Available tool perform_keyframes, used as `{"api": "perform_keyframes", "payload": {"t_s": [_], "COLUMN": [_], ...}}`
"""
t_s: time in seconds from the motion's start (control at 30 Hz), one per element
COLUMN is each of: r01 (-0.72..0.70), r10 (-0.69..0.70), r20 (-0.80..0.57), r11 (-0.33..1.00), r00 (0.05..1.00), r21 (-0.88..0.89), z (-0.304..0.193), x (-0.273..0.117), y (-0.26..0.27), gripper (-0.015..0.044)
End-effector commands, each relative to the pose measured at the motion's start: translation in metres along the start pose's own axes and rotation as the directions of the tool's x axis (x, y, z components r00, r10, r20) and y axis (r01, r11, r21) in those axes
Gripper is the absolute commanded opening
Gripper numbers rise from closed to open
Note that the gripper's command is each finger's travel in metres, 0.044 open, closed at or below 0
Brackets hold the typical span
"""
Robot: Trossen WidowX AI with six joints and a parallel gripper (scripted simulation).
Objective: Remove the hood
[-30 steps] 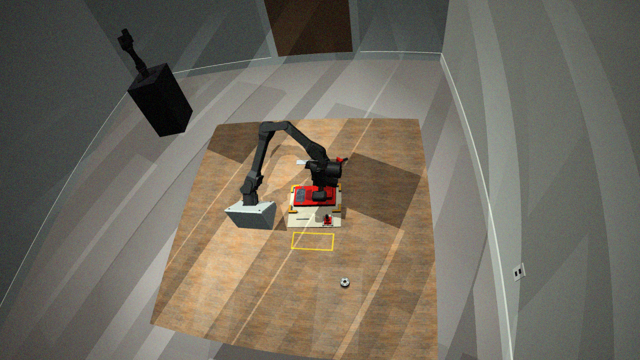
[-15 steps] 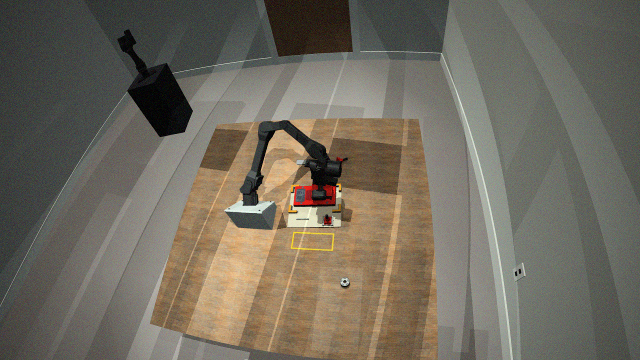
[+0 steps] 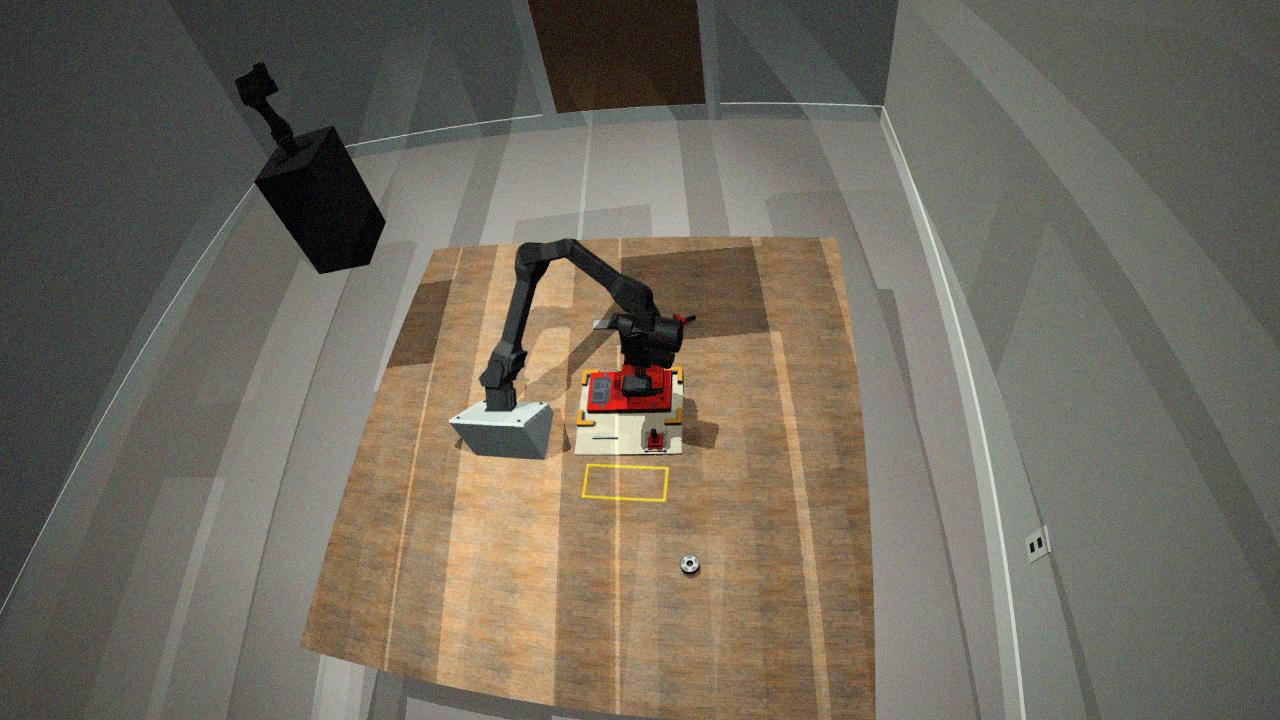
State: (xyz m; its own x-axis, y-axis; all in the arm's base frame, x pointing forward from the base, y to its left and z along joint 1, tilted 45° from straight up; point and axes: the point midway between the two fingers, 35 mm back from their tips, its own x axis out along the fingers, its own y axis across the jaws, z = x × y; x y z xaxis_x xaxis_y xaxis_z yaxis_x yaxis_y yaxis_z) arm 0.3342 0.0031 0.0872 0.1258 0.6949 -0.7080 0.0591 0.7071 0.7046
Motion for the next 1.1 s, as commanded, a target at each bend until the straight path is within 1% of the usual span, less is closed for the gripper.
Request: {"api": "perform_keyframes", "payload": {"t_s": [0.0, 0.13, 0.2, 0.23, 0.27, 0.67, 1.07], "r01": [0.005, 0.005, 0.005, 0.003, 0.004, 0.029, 0.031], "r10": [-0.005, -0.005, -0.005, -0.003, -0.004, -0.029, -0.031], "r20": [0.01, 0.009, 0.009, 0.01, 0.011, 0.017, 0.012], "r11": [1.0, 1.0, 1.0, 1.0, 1.0, 0.999, 1.0], "r00": [1.0, 1.0, 1.0, 1.0, 1.0, 0.999, 0.999], "r21": [-0.001, -0.001, -0.001, 0.001, 0.002, 0.013, 0.007], "z": [0.002, 0.001, 0.001, 0.002, 0.002, 0.004, -0.014], "x": [-0.02, -0.038, -0.038, -0.029, -0.03, -0.039, -0.042], "y": [-0.002, -0.001, -0.001, -0.002, -0.006, -0.093, -0.178], "gripper": [0.0, 0.0, 0.0, 0.0, 0.0, 0.0, 0.0]}}
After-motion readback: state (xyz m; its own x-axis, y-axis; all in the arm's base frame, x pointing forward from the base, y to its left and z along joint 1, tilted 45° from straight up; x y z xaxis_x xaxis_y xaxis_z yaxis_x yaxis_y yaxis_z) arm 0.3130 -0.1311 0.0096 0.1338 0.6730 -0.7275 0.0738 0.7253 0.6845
